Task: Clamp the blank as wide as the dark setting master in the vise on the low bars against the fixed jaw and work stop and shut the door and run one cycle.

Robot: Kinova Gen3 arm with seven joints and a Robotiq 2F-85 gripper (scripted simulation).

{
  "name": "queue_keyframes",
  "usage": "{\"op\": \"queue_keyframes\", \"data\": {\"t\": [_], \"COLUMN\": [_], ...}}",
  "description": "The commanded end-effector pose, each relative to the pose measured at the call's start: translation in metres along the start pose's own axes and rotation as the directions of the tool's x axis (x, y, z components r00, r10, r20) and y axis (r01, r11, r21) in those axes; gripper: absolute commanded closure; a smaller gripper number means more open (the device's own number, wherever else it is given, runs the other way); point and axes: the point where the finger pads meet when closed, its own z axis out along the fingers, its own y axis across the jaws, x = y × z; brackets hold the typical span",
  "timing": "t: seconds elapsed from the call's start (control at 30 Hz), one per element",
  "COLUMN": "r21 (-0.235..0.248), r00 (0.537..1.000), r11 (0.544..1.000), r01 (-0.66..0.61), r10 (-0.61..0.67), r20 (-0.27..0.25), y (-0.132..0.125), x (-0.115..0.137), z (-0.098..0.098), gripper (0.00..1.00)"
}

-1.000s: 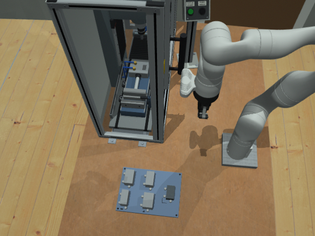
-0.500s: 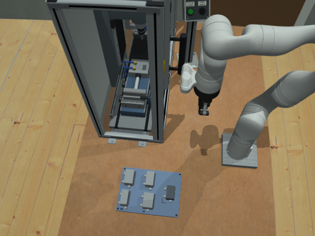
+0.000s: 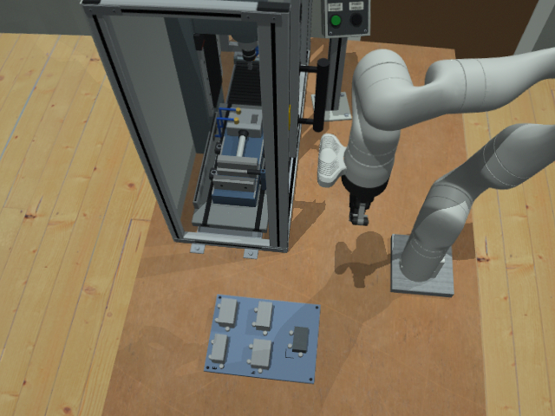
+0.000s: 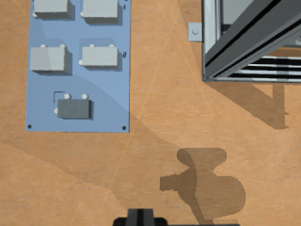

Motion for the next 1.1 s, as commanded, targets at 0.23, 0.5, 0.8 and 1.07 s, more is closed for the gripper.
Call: {"op": "queue_keyframes", "data": {"t": [0.23,0.5,0.8,1.07], "r21": [-0.008,-0.007,-0.007,-0.007], "r00": [1.0,1.0,1.0,1.0], "r11": [1.0,1.0,1.0,1.0], "r01": [-0.004,-0.004,-0.004,-0.004], "r10": [0.004,0.004,0.004,0.004], "r20": [0.001,0.001,0.001,0.001], "y": [-0.022,-0.079,-0.079,-0.136], "x": [0.002,0.003,0.003,0.003], "z": [0.007,0.024,0.024,0.041], "gripper": [0.9,0.9,0.9,0.9]}}
